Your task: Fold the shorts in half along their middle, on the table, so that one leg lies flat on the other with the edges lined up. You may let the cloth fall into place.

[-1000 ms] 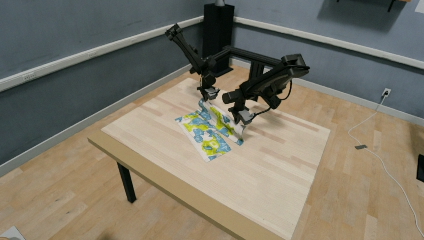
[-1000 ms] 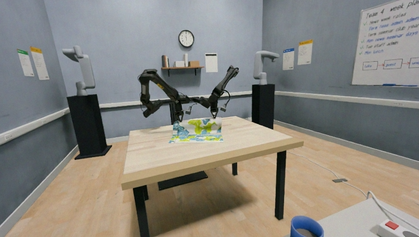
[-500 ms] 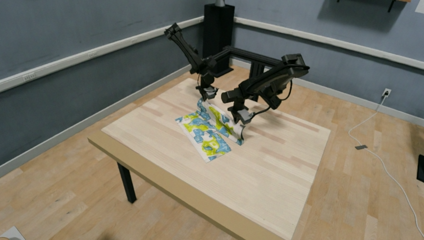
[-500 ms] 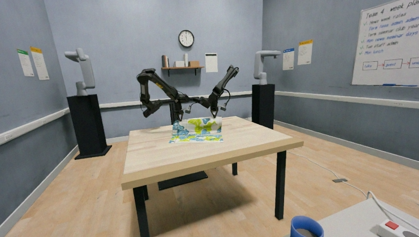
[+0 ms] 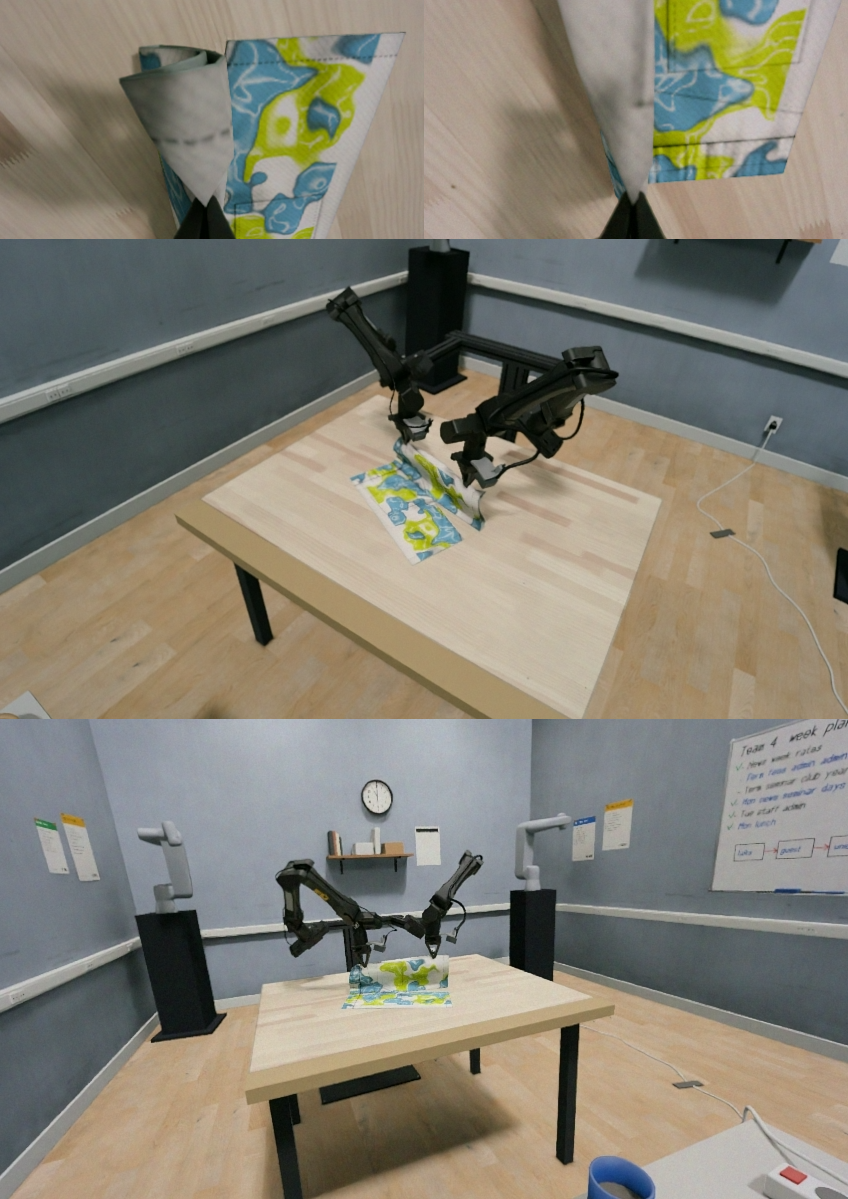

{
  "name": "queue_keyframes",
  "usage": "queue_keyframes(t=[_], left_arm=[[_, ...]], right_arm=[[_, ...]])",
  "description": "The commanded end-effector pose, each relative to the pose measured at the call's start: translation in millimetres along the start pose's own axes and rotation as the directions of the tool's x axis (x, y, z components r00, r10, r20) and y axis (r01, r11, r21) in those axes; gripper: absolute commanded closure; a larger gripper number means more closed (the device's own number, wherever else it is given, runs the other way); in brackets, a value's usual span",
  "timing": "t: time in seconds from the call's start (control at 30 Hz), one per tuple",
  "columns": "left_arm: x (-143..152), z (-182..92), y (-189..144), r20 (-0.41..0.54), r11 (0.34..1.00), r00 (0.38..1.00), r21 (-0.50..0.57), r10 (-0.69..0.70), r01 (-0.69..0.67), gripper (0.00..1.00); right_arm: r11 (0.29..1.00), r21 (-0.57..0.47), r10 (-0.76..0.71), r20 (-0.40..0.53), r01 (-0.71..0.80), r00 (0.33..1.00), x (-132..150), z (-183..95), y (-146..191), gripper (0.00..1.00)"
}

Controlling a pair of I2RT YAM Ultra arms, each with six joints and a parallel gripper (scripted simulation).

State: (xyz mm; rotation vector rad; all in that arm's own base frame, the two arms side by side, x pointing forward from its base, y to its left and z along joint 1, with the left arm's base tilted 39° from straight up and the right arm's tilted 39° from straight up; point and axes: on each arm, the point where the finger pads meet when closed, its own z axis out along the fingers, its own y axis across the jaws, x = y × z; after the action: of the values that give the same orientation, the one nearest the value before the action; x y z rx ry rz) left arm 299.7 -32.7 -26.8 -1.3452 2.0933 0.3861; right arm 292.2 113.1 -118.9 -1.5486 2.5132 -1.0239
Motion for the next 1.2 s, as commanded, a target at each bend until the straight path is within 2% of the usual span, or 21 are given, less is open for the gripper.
queue_keyframes(t=[0.0, 0.07, 0.1, 0.23, 0.3, 0.33, 0.43, 0.47, 0.5, 0.53, 0.6, 0.67, 0.8, 0.83, 0.9, 0.93, 1.07, 1.1, 1.17], left_arm=[[-7, -5, -7, 0.045, 1.0, 0.999, 0.022, 0.012, -0.013, 1.0], [-7, -5, -7, 0.046, 1.0, 0.999, 0.022, 0.012, -0.014, 1.0], [-11, 3, -22, 0.051, 1.0, 0.999, 0.03, 0.003, -0.005, 1.0], [-10, 4, -43, 0.055, 0.998, 0.998, 0.055, 0.012, -0.015, 1.0], [-7, -5, -41, 0.05, 0.998, 0.999, 0.068, 0.008, -0.012, 1.0], [-8, -8, -42, 0.049, 0.997, 0.999, 0.073, 0.008, -0.012, 1.0], [-11, -12, -45, 0.049, 0.997, 0.999, 0.081, 0.002, -0.006, 1.0], [-10, 11, -51, 0.052, 0.998, 0.999, 0.061, 0.016, -0.019, 1.0], [-10, 15, -53, 0.052, 0.998, 0.998, 0.062, 0.022, -0.025, 1.0], [-10, 14, -48, 0.052, 0.999, 0.999, 0.044, 0.008, -0.01, 1.0], [-10, 14, -48, 0.052, 0.999, 0.999, 0.044, 0.008, -0.01, 1.0], [-9, 25, -62, 0.051, 0.997, 0.998, 0.059, 0.037, -0.04, 1.0], [-10, 4, -67, 0.049, 0.995, 0.999, 0.098, 0.012, -0.017, 1.0], [-9, 5, -67, 0.049, 0.995, 0.999, 0.097, 0.013, -0.018, 1.0], [-10, 4, -68, 0.049, 0.995, 0.999, 0.101, 0.011, -0.016, 1.0], [-8, 30, -54, 0.039, 0.998, 0.997, -0.012, 0.059, -0.059, 1.0], [-7, 44, -67, 0.028, 0.996, 0.997, -0.057, 0.067, -0.066, 1.0], [-5, 41, -75, 0.035, 0.999, 0.998, -0.024, 0.048, -0.047, 1.0], [-5, 41, -75, 0.035, 0.999, 0.998, -0.024, 0.048, -0.047, 1.0]], right_arm=[[0.999, 0.021, -0.04, -0.017, 0.04, 0.999, 4, -5, 0, 1.0], [0.998, 0.026, -0.057, -0.008, 0.057, 0.998, 1, -8, 3, 1.0], [0.998, 0.025, -0.065, -0.012, 0.065, 0.998, 4, -8, 5, 1.0], [0.999, 0.031, -0.044, 0.002, 0.044, 0.999, -3, -10, 2, 1.0], [0.999, 0.032, -0.04, 0.005, 0.039, 0.999, -6, -10, 1, 1.0], [0.999, 0.027, -0.023, -0.007, 0.023, 1.0, -3, 10, -15, 1.0], [1.0, 0.029, -0.008, -0.006, 0.008, 1.0, -2, 18, -28, 1.0], [1.0, 0.028, -0.007, -0.011, 0.008, 1.0, -1, 22, -31, 1.0], [1.0, 0.026, -0.009, -0.016, 0.009, 1.0, 0, 26, -33, 1.0], [1.0, 0.023, 0.0, -0.015, 0.0, 1.0, 2, 16, -27, 1.0], [1.0, 0.023, 0.0, -0.015, 0.0, 1.0, 2, 16, -27, 1.0], [0.999, 0.03, -0.024, -0.006, 0.024, 1.0, 2, 7, -22, 1.0], [0.999, 0.036, -0.018, 0.006, 0.018, 1.0, -4, 5, -26, 1.0], [1.0, 0.001, -0.021, -0.06, 0.021, 0.998, 8, 28, -29, 1.0], [1.0, -0.005, -0.017, -0.074, 0.016, 0.997, 10, 33, -35, 1.0], [1.0, -0.008, -0.014, -0.081, 0.014, 0.997, 10, 35, -38, 1.0], [1.0, -0.018, -0.019, -0.107, 0.017, 0.994, 11, 43, -47, 1.0], [1.0, -0.007, 0.003, -0.087, -0.003, 0.996, 4, 40, -47, 1.0], [1.0, -0.007, 0.003, -0.087, -0.003, 0.996, 4, 40, -47, 1.0]])
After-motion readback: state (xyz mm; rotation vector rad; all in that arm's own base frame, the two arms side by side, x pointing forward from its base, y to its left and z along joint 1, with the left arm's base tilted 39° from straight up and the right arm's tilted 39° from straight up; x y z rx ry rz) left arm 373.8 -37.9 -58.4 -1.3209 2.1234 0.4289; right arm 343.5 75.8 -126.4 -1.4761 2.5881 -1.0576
